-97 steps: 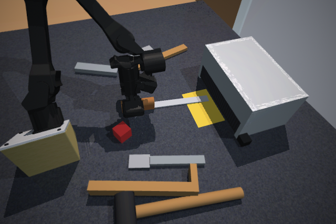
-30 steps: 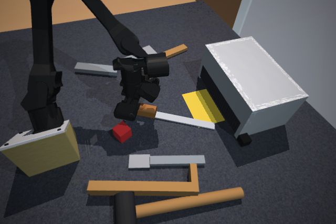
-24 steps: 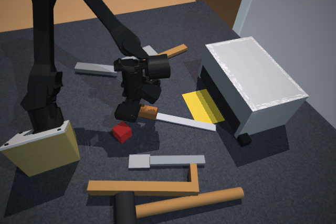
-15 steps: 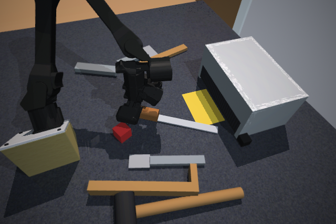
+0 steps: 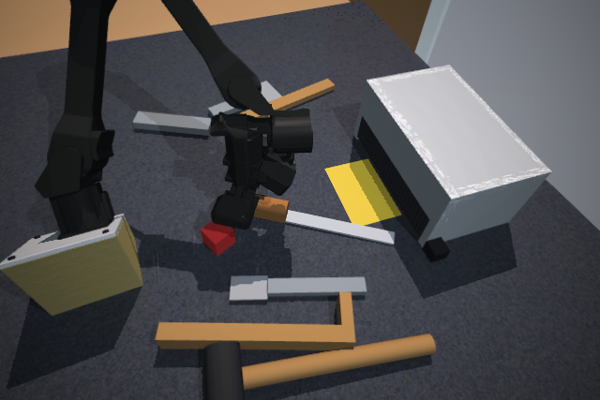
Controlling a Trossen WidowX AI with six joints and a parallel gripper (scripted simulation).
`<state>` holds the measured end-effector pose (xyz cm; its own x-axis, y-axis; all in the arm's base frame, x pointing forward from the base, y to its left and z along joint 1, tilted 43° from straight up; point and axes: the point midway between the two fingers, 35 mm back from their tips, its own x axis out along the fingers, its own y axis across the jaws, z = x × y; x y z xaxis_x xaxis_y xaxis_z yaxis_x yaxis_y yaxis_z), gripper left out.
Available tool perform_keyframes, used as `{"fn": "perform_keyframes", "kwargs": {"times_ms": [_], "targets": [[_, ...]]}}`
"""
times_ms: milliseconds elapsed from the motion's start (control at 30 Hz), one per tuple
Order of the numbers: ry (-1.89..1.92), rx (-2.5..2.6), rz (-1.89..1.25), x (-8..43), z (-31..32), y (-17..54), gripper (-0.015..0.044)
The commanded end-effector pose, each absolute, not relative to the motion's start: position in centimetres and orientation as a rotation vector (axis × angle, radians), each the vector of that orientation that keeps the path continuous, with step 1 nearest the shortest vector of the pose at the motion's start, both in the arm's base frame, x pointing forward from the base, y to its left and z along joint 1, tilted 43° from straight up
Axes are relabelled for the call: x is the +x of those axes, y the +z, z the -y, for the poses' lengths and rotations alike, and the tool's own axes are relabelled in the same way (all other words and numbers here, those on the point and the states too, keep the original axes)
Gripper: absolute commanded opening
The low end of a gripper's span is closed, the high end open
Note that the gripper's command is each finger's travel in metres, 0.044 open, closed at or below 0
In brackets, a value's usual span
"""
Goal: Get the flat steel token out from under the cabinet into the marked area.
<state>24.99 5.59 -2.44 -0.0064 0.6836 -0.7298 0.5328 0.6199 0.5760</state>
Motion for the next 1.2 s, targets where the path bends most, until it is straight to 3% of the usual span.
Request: {"fn": "perform_keyframes", "kwargs": {"times_ms": [0,1167], "targets": [[0.153,1.018,-1.663,25.3,-5.1,-2.8,0.0],[0.151,1.016,-1.662,25.6,-2.3,-5.3,0.0]]}}
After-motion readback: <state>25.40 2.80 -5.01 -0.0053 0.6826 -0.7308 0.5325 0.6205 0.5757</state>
